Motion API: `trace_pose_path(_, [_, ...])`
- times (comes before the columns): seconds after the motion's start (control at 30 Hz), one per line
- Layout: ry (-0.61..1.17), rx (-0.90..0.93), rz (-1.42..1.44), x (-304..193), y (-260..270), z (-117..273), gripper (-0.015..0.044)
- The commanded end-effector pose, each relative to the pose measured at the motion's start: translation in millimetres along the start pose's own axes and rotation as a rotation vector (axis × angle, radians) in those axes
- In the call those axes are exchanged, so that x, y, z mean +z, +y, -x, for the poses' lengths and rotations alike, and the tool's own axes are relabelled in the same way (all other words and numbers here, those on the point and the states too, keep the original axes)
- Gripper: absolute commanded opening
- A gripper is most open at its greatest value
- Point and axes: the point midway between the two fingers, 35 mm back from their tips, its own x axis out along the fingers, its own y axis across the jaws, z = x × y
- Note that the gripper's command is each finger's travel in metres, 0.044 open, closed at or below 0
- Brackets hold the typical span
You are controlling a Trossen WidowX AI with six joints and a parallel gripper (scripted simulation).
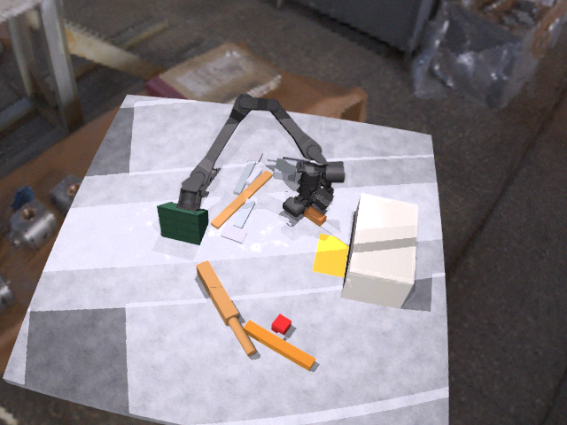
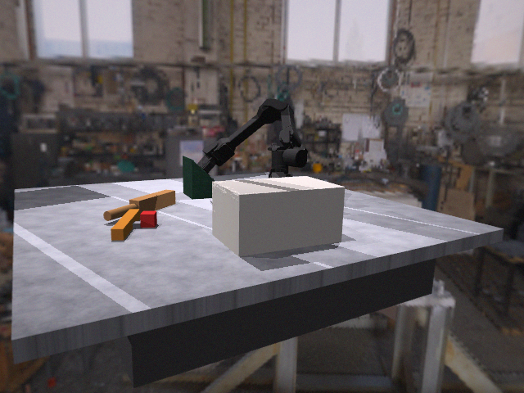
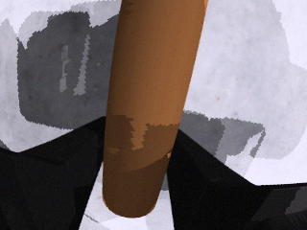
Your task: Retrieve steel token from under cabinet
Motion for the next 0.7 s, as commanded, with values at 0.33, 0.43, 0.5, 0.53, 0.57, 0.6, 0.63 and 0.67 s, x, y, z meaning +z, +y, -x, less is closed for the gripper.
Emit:
trace_pose_path(0.33, [-0.004, -0.016, -0.010, 0.4, -15.5, -0.9, 0.0000])
trace_pose_path(0.43, [-0.004, -0.017, -0.010, 0.4, -17.4, -0.9, 0.0000])
trace_pose_path(0.5, [-0.004, -0.017, -0.010, 0.4, -18.6, -0.9, 0.0000])
trace_pose_path(0.53, [-0.004, -0.017, -0.010, 0.4, -19.2, -0.9, 0.0000])
trace_pose_path(0.57, [-0.004, -0.017, -0.010, 0.3, -19.8, -0.9, 0.0000])
trace_pose_path(0.6, [-0.004, -0.017, -0.010, 0.3, -20.4, -0.9, 0.0000])
trace_pose_path(0.63, [-0.004, -0.017, -0.010, 0.3, -21.0, -0.9, 0.0000])
trace_pose_path(0.67, [-0.004, -0.017, -0.010, 0.3, -21.6, -0.9, 0.0000])
